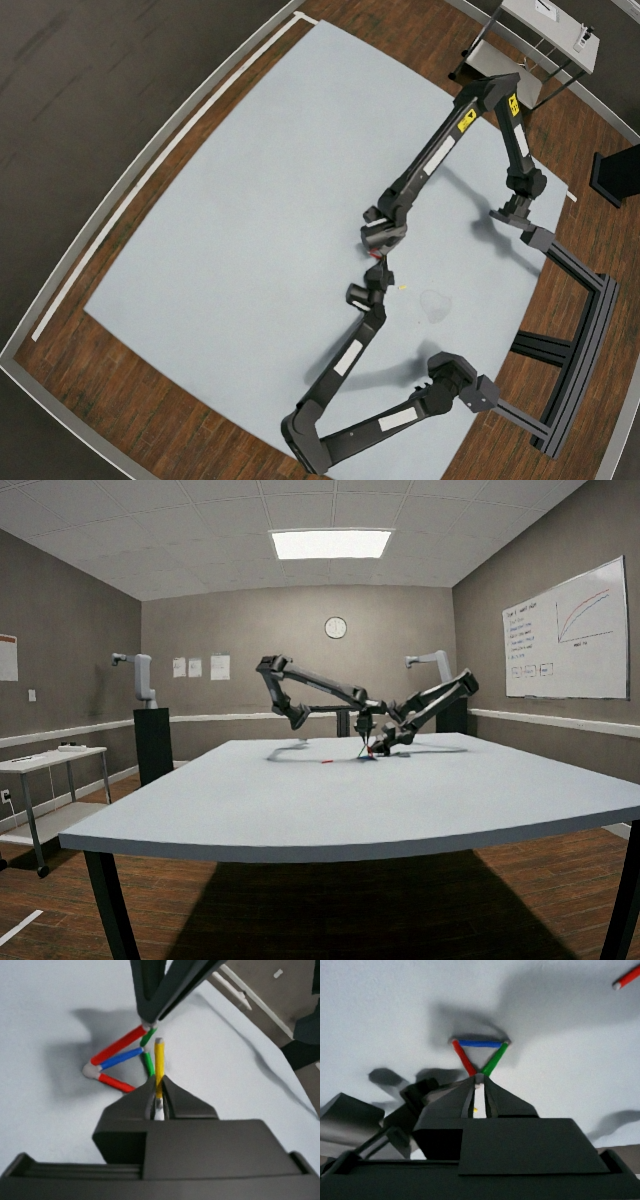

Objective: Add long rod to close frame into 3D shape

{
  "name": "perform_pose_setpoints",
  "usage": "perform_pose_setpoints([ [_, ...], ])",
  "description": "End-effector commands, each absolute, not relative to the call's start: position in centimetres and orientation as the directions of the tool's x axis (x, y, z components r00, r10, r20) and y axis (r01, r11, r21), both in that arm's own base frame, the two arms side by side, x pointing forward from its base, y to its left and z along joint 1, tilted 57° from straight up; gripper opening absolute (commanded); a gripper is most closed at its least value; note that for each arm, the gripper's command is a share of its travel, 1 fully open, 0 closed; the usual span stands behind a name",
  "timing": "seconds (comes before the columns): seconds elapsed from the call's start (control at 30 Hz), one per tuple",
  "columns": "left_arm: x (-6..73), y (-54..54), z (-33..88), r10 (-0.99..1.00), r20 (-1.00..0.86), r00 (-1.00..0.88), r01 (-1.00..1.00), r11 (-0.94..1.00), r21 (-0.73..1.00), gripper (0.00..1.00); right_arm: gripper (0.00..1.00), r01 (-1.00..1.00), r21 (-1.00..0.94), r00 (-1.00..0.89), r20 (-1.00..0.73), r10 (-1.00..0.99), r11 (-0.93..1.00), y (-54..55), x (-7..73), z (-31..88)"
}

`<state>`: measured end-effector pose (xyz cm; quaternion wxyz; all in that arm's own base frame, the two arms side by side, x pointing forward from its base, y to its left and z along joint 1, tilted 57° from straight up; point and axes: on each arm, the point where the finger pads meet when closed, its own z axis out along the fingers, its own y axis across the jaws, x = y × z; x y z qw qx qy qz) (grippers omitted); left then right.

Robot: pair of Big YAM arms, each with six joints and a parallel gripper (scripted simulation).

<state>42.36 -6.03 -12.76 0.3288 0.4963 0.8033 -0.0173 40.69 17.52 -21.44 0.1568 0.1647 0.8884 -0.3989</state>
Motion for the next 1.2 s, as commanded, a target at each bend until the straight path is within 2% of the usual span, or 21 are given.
perform_pose_setpoints([
  [0.0,42.2,-6.4,-12.6,0.788,-0.548,-0.281,0.813,0.499,0.301,0.0,0.0,0.399,-0.67,-0.905,-0.398,0.151,0.626,17.9,39.8,-22.1],
  [0.57,42.2,-6.4,-12.6,0.788,-0.548,-0.281,0.813,0.499,0.301,0.0,0.0,0.416,-0.65,-0.894,-0.42,0.156,0.636,18.3,39.2,-22.3],
  [0.67,42.2,-6.4,-12.6,0.788,-0.548,-0.281,0.813,0.499,0.301,0.0,0.34,0.416,-0.65,-0.894,-0.42,0.156,0.636,18.3,39.2,-22.3],
  [0.7,42.2,-6.4,-12.6,0.788,-0.548,-0.281,0.813,0.499,0.301,0.0,0.4,0.402,-0.662,-0.899,-0.417,0.135,0.633,18.4,38.1,-23.1],
  [1.17,42.2,-6.4,-12.6,0.788,-0.548,-0.281,0.813,0.499,0.301,0.0,0.4,0.416,-0.65,-0.894,-0.42,0.156,0.636,19.4,39.2,-21.1],
])
